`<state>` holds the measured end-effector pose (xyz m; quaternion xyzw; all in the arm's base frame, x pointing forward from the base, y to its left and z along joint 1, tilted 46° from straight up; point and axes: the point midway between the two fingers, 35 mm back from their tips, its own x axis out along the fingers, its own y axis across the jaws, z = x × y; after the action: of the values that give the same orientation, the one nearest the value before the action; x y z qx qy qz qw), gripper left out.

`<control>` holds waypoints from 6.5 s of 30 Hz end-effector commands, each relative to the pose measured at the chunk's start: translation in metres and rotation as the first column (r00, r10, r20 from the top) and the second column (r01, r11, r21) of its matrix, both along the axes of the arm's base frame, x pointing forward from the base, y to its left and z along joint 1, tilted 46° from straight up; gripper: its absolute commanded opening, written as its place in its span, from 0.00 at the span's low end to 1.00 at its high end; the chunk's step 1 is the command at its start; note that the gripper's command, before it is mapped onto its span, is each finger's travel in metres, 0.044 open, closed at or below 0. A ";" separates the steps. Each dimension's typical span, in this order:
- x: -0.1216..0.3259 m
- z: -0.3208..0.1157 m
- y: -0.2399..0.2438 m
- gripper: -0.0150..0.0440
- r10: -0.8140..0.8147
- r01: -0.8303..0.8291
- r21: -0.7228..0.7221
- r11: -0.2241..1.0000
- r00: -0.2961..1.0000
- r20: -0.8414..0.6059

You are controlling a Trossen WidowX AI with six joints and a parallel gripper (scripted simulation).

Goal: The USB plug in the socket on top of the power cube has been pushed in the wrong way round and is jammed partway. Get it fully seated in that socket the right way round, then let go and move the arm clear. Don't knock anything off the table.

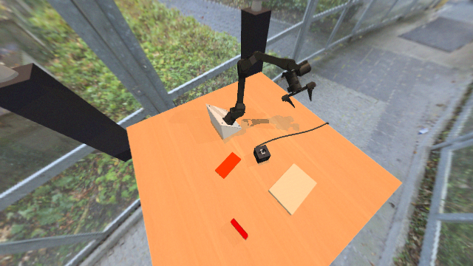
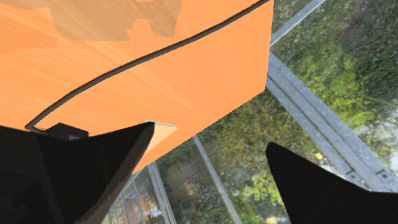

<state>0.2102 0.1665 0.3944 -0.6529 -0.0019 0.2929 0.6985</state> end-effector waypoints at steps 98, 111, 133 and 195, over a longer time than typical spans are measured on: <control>0.087 -0.311 -0.172 0.25 0.211 0.383 0.325 0.865 0.310 -0.927; 0.087 -0.308 -0.176 0.25 0.211 0.384 0.324 0.865 0.309 -0.927; 0.085 -0.298 -0.186 0.25 0.210 0.384 0.324 0.865 0.308 -0.928; 0.084 -0.292 -0.191 0.25 0.282 0.936 -0.167 0.311 -0.259 -0.924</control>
<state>0.2939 -0.0246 0.1024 0.2093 0.5957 0.3250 0.7041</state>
